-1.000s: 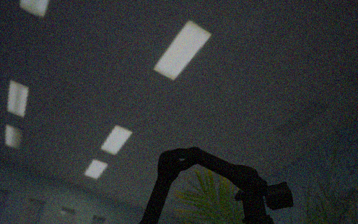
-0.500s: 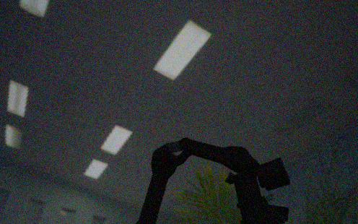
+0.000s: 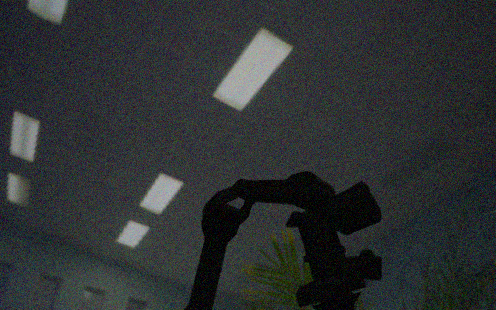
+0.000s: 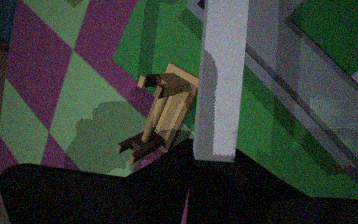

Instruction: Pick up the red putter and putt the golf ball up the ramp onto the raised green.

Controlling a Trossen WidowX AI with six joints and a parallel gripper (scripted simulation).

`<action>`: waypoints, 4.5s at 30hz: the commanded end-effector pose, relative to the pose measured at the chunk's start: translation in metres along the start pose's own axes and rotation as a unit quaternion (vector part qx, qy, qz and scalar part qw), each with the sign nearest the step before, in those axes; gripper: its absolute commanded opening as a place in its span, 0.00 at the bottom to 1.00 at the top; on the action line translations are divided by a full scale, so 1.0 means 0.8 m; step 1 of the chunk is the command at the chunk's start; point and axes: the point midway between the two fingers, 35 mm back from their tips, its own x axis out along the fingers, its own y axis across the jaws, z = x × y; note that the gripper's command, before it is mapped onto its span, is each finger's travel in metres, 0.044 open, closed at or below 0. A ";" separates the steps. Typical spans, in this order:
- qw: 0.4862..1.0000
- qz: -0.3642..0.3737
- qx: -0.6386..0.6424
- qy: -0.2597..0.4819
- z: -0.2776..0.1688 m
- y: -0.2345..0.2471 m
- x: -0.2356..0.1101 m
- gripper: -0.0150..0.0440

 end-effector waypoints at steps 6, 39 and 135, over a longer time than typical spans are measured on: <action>0.986 0.038 0.159 -0.021 -0.006 -0.038 -0.037 0.25; 0.691 0.209 0.688 -0.075 -0.093 -0.170 -0.179 0.25; 0.654 0.230 0.717 -0.077 -0.013 -0.077 -0.129 0.25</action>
